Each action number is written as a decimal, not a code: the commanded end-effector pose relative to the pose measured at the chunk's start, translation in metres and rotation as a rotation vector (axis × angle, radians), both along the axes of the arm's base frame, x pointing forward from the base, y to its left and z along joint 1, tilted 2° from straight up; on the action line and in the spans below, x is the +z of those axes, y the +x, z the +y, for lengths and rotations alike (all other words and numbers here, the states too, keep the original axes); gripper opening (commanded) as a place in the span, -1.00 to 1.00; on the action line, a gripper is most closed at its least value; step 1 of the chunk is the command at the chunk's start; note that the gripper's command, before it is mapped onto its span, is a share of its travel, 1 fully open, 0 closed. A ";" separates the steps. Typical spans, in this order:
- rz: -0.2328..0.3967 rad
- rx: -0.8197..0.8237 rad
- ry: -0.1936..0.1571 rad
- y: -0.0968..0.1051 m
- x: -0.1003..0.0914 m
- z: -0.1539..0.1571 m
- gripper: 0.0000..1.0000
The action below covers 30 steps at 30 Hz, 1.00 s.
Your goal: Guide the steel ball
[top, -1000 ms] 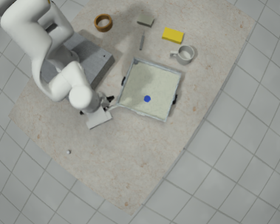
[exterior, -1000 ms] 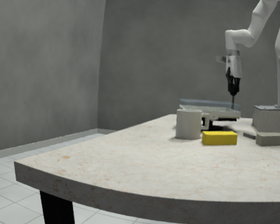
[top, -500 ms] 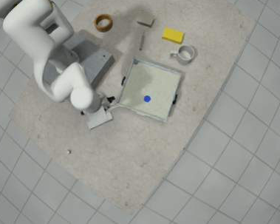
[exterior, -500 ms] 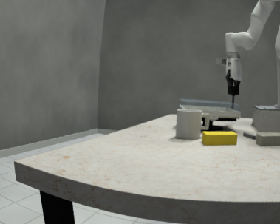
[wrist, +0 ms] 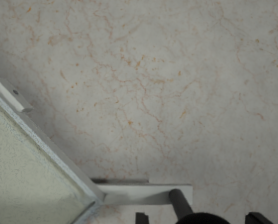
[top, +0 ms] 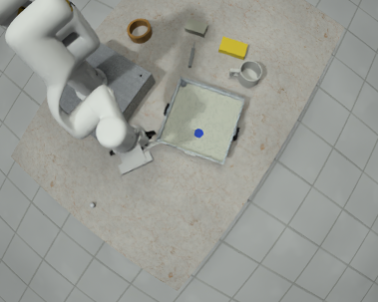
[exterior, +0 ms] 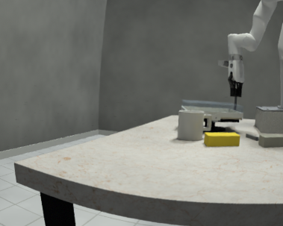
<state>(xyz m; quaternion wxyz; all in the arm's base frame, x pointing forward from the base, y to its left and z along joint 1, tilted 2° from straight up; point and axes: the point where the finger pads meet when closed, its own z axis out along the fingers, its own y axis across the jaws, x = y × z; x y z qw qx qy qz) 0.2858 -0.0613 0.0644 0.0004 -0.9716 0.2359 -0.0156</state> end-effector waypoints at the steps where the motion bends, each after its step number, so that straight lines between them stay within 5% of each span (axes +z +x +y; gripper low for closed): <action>1: -0.003 0.000 -0.001 0.001 0.001 0.000 0.24; 13: -0.003 0.000 -0.001 0.001 0.001 0.000 0.24; 14: -0.003 0.000 -0.001 0.001 0.001 0.000 -1.00; 30: -0.003 0.000 -0.001 0.001 0.001 0.000 -1.00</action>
